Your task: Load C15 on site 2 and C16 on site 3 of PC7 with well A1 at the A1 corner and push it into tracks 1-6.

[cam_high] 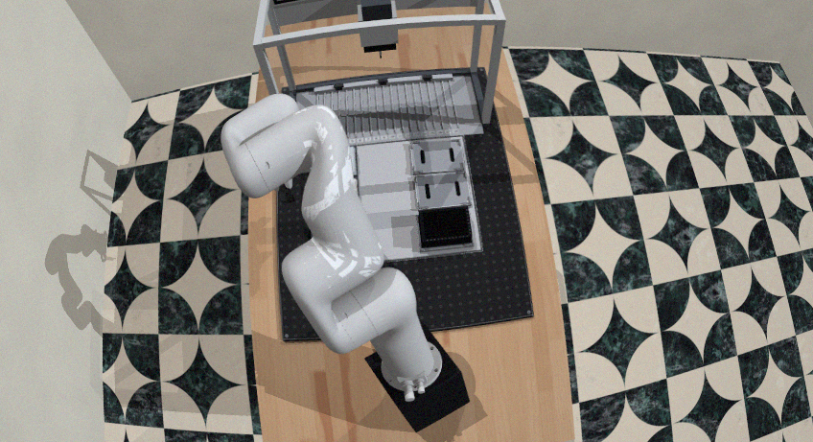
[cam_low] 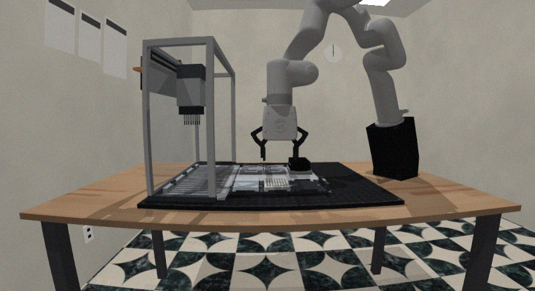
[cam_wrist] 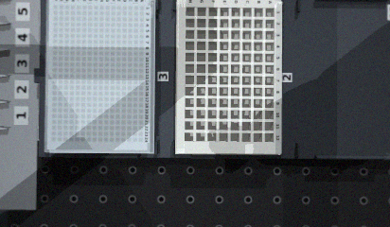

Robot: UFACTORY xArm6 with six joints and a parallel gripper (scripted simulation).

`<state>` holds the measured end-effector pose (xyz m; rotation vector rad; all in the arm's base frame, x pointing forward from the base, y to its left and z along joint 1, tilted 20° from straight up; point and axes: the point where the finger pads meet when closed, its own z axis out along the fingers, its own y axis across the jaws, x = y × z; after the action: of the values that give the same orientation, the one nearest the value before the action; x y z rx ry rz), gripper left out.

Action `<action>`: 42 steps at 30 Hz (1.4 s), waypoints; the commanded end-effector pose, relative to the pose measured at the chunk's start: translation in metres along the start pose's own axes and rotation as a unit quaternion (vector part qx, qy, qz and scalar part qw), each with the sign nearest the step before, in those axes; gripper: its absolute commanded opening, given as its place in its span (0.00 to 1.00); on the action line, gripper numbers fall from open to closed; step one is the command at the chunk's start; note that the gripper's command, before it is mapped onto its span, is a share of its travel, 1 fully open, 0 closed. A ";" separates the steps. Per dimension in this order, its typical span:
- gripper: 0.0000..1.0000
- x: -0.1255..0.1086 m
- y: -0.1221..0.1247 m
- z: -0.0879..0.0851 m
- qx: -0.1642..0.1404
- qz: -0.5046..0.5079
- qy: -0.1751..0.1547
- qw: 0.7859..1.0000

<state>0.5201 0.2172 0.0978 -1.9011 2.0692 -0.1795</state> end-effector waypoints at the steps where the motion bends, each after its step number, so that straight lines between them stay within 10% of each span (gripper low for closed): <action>1: 1.00 -0.001 -0.001 -0.001 0.002 0.000 0.000 1.000; 42: 1.00 -0.001 -0.001 0.052 0.002 0.000 0.000 1.000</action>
<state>0.5345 0.2233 0.0551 -1.9013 2.0697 -0.1808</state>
